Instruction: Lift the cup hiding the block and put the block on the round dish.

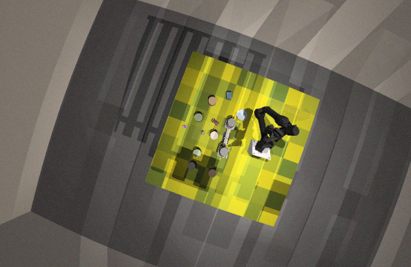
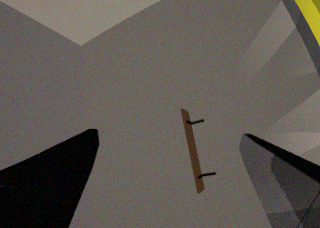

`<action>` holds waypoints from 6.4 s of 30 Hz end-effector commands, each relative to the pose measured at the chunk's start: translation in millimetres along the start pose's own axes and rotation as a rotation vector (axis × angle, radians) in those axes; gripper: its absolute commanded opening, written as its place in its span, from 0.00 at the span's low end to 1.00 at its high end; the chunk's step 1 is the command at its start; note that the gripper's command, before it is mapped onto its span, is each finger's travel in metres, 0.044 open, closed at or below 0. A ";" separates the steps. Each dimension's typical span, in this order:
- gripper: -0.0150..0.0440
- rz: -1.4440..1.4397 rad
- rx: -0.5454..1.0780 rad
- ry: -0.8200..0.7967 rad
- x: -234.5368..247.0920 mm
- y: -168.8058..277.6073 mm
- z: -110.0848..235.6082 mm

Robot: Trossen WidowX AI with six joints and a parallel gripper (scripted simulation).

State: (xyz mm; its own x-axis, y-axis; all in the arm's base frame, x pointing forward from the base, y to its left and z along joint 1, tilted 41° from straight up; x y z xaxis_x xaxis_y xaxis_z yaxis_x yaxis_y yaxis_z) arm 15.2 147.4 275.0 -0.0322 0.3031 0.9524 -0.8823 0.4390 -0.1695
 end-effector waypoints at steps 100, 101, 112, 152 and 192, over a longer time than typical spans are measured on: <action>1.00 0.716 -0.303 1.629 -125.4 -148.4 -95.1; 1.00 0.681 -0.321 1.634 -125.8 -152.9 -95.0; 1.00 0.298 -0.530 1.661 -132.6 -204.8 -87.4; 1.00 -0.226 -0.856 1.628 -174.6 -290.2 -46.3; 0.91 -0.224 -0.859 1.629 -218.9 -304.6 -32.3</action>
State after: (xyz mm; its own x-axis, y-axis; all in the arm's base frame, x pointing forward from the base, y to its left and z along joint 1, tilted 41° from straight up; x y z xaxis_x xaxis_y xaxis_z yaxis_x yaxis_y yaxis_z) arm 307.8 -25.1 112.8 0.9266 0.3669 -0.0827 -0.3275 0.6790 -0.6571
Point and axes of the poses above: the point midway between the two fingers, 35 mm back from their tips, its own z axis back along the fingers, its own x axis across the jaws, y = z × x, the point moved 3 cm from there along z, back along the fingers, and after that the axes turned 9 degrees about z, right-handed, at the moved point
